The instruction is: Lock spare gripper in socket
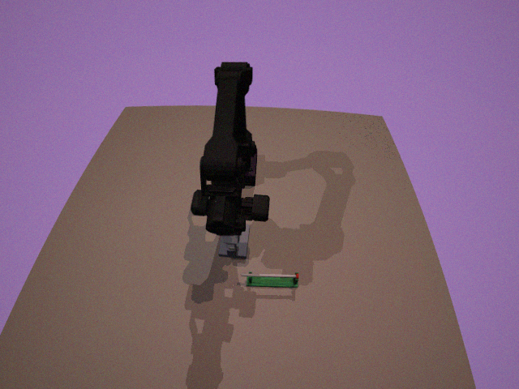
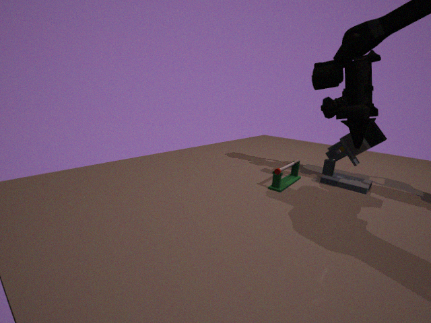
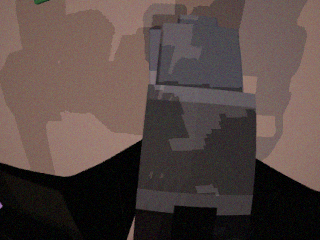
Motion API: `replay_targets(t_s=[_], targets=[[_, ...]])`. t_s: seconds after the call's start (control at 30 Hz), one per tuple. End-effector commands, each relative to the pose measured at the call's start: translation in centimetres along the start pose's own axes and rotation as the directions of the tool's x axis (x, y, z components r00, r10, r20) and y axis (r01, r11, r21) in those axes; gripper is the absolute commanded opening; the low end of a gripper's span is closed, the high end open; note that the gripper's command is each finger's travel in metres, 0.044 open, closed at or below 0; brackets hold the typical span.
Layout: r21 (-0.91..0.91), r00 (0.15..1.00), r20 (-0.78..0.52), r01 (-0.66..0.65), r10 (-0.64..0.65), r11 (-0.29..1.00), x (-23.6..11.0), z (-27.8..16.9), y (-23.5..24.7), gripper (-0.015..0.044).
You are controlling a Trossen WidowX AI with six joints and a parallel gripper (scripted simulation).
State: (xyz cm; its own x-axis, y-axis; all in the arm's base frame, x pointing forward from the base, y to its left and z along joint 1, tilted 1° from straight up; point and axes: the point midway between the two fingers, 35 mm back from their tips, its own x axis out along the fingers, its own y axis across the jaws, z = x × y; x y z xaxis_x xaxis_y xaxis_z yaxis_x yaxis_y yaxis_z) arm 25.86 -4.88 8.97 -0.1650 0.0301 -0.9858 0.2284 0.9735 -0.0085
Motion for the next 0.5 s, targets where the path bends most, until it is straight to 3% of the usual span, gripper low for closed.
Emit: replay_targets(t_s=[0.0, 0.33, 0.47], targets=[[0.0, 1.0, 0.001, 0.0, 0.0, 1.0, -0.01, 0.01, 0.0, 0.0184], [0.0, 1.0, 0.001, 0.0, 0.0, 1.0, -0.01, 0.01, 0.0, 0.044], [0.0, 1.0, 0.001, 0.0, 0.0, 1.0, -0.18, -0.28, 0.0, 0.044]])
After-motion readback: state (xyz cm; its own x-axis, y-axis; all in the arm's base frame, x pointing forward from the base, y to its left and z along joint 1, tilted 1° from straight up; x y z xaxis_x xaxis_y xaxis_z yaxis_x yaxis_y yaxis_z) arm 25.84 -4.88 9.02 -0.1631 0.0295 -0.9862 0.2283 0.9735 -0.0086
